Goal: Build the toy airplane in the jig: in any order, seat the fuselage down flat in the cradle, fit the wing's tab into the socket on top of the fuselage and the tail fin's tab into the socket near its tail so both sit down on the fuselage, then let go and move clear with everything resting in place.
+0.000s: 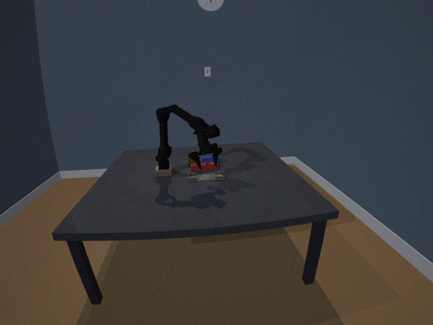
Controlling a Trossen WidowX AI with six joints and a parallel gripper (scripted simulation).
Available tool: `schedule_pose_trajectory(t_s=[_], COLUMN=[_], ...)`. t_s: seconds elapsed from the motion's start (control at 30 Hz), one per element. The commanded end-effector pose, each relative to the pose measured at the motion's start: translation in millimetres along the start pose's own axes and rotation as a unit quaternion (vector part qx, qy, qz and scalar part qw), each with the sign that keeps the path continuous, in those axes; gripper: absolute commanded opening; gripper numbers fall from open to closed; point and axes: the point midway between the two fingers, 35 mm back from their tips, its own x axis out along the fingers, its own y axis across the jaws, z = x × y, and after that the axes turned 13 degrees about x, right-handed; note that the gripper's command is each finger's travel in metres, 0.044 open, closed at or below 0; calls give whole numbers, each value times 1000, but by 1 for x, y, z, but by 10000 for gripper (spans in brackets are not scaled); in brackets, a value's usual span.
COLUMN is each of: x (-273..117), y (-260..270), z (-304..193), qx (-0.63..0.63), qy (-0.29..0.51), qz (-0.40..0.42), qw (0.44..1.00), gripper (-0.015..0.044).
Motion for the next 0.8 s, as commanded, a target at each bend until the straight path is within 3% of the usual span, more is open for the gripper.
schedule_pose_trajectory(t_s=[0.0, 0.17, 0.37, 0.77], x=[-26, -57, -100, -103], y=[32, 48, 38, 35], z=[-62, -136, -219, -228], qx=[-163, -347, -551, -571], qy=[55, 113, 173, 179], qz=[28, 53, 77, 80], qw=[985, 929, 813, 797], gripper=[440, 440, 440, 440])
